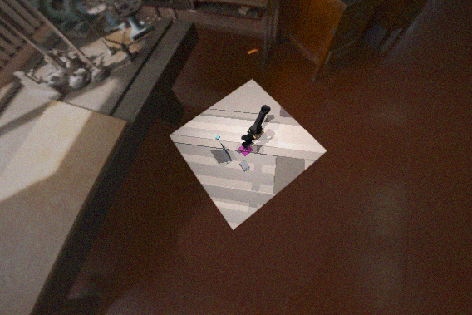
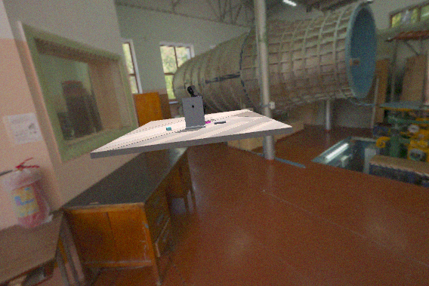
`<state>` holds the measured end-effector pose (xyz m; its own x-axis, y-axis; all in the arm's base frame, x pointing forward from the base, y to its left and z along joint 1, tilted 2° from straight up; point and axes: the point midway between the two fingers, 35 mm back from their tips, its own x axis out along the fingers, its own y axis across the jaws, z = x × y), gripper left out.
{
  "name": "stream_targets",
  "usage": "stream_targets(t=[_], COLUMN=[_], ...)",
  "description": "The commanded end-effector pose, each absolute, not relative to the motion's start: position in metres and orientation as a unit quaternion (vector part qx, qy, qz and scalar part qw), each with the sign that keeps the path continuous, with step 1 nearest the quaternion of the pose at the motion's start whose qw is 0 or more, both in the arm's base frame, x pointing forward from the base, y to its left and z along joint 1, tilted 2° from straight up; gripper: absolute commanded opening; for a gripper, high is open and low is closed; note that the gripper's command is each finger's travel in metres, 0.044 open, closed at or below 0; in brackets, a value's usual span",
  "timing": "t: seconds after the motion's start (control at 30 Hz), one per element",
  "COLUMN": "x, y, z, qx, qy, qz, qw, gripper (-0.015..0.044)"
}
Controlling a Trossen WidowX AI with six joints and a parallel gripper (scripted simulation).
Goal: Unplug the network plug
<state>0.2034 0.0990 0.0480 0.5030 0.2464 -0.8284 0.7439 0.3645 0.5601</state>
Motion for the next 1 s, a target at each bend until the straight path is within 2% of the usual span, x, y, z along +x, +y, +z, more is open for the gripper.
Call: stream_targets(t=[0.0, 0.97], x=[0.205, 0.203], y=[0.099, 0.099], z=[0.055, 0.095], qx=[0.535, 0.535], qy=[0.462, 0.463], qz=[-0.181, -0.181], qw=[0.683, 0.683], gripper=[0.0156, 0.0156])
